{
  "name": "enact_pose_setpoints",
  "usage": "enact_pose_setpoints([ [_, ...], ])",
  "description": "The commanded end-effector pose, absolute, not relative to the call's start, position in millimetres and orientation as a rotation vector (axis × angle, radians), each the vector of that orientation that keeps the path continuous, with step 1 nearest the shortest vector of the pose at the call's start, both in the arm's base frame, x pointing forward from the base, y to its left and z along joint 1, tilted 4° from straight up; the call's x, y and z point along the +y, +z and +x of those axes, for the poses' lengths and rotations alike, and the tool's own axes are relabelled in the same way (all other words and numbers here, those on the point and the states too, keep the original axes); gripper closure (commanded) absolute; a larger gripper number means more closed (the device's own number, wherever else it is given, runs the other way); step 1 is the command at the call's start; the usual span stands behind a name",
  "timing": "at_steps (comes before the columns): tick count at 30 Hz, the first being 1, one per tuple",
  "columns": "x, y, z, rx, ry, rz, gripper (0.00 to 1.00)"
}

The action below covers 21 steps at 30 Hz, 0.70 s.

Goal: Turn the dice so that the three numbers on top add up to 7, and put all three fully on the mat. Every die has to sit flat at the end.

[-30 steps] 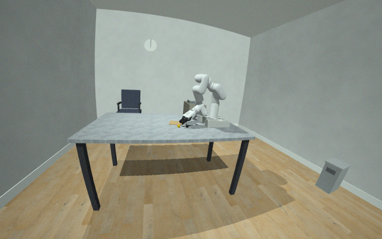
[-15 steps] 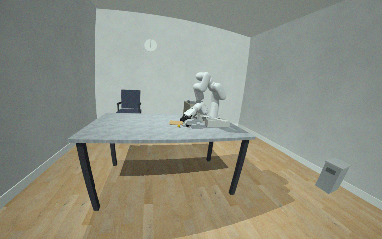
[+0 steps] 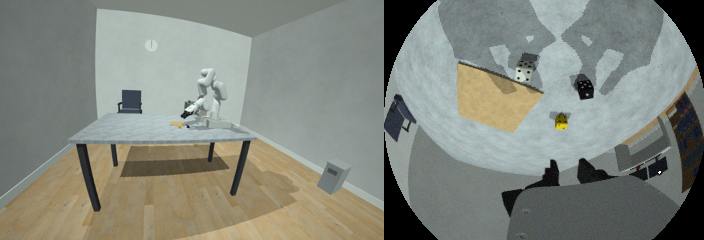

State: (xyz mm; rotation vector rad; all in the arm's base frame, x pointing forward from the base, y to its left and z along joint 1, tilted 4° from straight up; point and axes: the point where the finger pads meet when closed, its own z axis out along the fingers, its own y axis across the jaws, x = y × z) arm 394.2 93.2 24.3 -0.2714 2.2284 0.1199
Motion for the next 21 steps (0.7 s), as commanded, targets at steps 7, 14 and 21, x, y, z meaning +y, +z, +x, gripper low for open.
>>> enact_pose_setpoints([
  [7,94,26,397,2.254,0.117,-0.274,0.64],
  [14,95,28,402,2.383,0.104,-0.289,0.64],
  [21,97,32,411,2.534,0.087,-0.306,0.64],
])
